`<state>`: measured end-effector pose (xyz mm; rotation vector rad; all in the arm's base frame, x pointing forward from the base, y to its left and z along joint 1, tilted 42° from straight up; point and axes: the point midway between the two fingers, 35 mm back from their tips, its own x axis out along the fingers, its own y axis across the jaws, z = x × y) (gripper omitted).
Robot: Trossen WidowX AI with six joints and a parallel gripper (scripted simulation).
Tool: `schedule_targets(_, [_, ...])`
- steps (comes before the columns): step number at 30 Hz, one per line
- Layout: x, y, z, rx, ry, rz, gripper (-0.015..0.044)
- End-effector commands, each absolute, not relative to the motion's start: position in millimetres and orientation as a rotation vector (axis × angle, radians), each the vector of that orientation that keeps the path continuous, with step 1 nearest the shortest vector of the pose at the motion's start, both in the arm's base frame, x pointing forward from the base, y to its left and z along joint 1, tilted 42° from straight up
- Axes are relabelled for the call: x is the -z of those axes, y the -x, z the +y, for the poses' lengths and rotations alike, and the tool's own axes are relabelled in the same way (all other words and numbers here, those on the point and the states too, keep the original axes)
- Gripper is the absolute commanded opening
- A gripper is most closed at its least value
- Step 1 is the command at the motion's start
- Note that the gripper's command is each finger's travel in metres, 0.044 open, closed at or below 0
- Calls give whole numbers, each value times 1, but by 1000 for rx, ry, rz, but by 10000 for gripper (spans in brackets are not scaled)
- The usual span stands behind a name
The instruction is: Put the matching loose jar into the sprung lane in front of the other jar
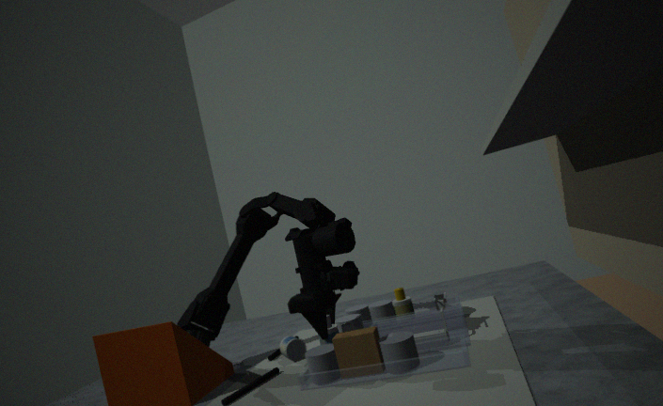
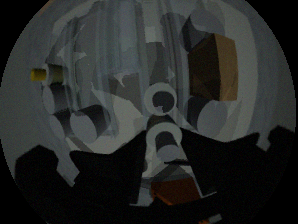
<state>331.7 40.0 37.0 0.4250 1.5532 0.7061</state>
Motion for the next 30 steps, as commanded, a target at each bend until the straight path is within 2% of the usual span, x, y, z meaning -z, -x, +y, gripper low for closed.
schedule_targets(1, [-38, -337, 42, -710, -426, 1530, 0])
schedule_targets(30, [-31, -336, 47, -710, -426, 1530, 0])
